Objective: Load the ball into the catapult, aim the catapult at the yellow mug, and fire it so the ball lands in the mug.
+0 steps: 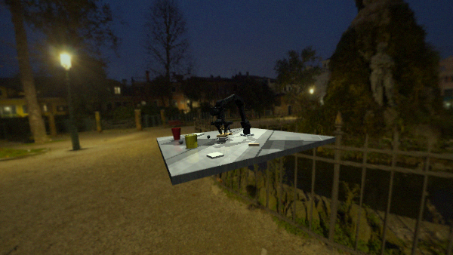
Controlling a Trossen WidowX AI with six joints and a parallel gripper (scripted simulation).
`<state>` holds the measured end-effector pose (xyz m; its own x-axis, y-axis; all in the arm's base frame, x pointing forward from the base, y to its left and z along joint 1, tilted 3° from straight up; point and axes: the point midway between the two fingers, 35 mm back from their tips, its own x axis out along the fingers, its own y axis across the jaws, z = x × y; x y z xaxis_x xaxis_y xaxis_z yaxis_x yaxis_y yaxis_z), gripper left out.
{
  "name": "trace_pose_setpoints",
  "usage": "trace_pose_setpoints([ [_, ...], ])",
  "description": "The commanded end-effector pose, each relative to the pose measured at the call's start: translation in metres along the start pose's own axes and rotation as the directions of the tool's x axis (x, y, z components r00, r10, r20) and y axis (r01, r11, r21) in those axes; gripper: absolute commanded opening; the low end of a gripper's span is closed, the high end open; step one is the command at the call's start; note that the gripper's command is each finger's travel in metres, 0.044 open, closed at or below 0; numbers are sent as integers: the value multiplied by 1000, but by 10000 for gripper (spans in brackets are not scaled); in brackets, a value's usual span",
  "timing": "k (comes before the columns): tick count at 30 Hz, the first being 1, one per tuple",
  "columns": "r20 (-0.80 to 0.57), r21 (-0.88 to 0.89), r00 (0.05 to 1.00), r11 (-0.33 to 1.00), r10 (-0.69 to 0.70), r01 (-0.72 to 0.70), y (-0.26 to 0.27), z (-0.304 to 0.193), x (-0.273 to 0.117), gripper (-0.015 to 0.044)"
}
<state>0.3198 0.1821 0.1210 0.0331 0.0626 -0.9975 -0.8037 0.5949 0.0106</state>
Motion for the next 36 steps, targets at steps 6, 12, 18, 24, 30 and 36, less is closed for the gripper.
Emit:
trace_pose_setpoints([
  [6,8,294,1000,956,-8,5,-8,3,-3,0],
  [12,7,436,1000,900,-10,5,-19,2,-3,0],
  [18,7,439,1000,898,-10,6,-21,2,-2,0],
  [24,7,439,1000,898,-10,6,-22,2,7,0],
  [30,7,439,1000,898,-10,6,-22,3,17,0],
  [36,7,439,1000,898,-10,6,-23,3,27,0],
])
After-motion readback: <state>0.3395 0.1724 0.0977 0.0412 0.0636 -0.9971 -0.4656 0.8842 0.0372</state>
